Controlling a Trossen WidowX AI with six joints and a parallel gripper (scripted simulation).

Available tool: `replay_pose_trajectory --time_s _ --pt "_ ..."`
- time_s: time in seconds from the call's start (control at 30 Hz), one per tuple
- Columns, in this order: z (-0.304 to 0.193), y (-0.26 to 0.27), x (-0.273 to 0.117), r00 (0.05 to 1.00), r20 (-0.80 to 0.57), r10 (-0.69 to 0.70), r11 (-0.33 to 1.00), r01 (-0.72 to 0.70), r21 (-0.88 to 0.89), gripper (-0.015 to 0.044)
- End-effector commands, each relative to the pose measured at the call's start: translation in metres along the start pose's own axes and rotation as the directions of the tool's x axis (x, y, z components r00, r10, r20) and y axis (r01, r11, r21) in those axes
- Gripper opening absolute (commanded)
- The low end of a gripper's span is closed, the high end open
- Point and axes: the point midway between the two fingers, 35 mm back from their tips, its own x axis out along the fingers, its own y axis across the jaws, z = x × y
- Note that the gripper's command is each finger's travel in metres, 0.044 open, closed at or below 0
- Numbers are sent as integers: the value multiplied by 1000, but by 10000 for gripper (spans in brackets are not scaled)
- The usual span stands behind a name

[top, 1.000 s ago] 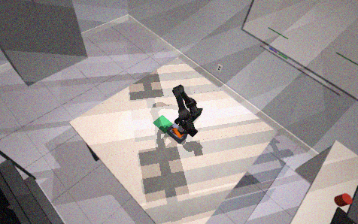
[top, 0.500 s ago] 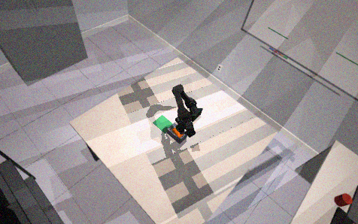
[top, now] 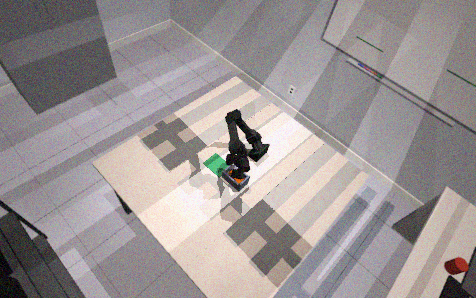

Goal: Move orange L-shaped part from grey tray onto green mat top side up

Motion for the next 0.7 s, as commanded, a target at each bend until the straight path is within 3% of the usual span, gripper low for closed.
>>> replay_pose_trajectory --time_s 0.0,0.33,0.67 --pt "24 -12 -1 1000 10 -2 878 -3 478 280" --pt "24 -12 0 1000 10 -2 878 -3 478 280" --pt "25 -12 30 1000 11 -2 878 -3 478 280"
